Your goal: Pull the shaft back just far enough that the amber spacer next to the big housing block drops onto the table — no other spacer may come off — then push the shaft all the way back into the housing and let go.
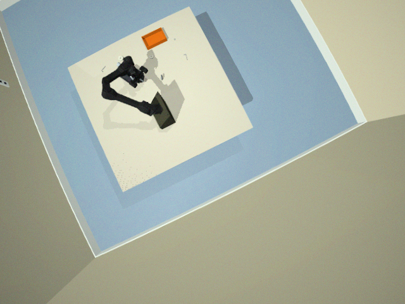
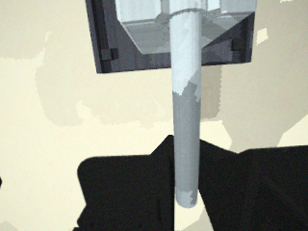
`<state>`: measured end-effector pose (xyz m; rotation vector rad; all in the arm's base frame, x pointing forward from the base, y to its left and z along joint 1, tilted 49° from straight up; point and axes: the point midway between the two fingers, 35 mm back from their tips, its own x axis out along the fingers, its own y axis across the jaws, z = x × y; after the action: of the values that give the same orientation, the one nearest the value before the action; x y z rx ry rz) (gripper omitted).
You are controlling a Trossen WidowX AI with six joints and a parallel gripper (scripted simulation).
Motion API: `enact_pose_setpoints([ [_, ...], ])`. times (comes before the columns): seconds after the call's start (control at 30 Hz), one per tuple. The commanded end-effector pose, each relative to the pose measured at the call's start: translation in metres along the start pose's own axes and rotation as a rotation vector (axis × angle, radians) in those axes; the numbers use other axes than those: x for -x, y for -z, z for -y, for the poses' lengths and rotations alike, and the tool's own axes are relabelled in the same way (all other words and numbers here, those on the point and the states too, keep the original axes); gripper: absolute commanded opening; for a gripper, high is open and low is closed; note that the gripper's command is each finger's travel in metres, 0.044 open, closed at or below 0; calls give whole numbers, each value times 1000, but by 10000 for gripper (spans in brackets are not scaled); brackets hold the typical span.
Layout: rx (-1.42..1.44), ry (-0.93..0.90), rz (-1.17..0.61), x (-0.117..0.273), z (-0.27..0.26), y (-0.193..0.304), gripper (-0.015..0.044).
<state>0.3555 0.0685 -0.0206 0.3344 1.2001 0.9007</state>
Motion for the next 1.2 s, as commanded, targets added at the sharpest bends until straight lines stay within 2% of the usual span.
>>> enact_pose_setpoints([
  [0.0,3,2,-1,1,-1,1,0],
  [1.17,3,2,-1,1,-1,5,0],
])
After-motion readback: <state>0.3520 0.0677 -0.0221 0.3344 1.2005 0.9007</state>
